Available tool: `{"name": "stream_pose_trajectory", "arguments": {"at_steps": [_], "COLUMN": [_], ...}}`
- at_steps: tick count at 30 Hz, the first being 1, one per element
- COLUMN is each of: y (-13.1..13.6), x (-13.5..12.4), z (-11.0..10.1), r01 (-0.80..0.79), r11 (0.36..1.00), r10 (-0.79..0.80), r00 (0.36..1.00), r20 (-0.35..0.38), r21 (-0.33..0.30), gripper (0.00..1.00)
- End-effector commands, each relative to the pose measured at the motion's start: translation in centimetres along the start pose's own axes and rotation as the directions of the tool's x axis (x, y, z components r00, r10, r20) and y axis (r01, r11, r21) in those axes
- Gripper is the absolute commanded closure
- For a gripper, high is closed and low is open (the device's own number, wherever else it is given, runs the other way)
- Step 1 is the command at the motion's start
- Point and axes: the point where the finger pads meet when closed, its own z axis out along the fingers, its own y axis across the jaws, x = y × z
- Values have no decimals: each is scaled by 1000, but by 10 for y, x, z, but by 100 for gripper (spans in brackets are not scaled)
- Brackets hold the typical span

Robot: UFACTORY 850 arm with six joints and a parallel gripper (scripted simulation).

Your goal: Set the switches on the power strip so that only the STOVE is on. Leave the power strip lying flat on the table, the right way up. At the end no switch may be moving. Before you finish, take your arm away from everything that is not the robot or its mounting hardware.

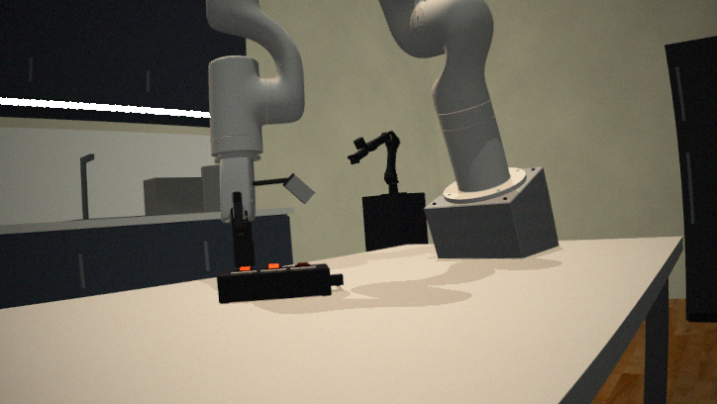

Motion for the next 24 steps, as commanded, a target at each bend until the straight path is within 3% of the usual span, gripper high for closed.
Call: {"name": "stream_pose_trajectory", "arguments": {"at_steps": [1,24], "y": [0,0], "x": [-1,-1], "z": [1,4], "r01": [0,0], "r11": [1000,1000], "r10": [0,0], "r00": [1000,1000], "r20": [2,2], "r21": [-1,-1], "gripper": [100,100]}}
